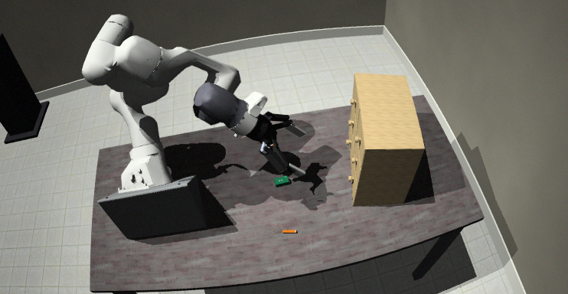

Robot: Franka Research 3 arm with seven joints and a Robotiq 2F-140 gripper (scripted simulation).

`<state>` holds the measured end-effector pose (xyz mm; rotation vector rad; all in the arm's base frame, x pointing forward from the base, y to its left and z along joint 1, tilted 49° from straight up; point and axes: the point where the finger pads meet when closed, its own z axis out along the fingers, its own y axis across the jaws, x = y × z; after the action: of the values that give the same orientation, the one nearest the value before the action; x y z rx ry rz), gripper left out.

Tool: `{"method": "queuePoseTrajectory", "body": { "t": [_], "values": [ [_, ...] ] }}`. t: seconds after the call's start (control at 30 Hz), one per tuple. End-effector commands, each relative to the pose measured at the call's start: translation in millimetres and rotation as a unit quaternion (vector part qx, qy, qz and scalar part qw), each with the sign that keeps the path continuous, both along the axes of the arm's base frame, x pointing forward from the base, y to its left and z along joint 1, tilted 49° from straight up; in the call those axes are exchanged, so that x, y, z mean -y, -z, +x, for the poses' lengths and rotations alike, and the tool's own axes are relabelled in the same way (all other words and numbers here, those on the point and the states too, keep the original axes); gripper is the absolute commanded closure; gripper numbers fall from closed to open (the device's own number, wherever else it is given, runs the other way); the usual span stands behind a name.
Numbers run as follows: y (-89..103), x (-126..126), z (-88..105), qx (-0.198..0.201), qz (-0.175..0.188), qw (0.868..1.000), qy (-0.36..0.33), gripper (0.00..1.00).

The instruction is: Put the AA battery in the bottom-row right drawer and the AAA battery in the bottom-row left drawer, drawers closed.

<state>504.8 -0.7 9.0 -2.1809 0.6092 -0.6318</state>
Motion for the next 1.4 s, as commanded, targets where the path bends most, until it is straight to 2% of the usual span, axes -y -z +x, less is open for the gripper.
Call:
{"method": "queuePoseTrajectory", "body": {
  "t": [0.0,0.4,0.73,1.07,1.1,1.37],
  "values": [
    [4.3,28,15.2,0.047,-0.061,0.996,0.048,0.0],
    [21.2,15,32.5,0.12,-0.085,0.98,0.136,0.0],
    [26.0,11,37.3,0.14,-0.092,0.973,0.16,0.0],
    [27.0,11,37.9,0.144,-0.093,0.971,0.164,0.0],
    [27.0,11,37.9,0.144,-0.093,0.971,0.164,0.8],
    [27.0,11,37.9,0.144,-0.093,0.971,0.164,0.8]
  ]
}}
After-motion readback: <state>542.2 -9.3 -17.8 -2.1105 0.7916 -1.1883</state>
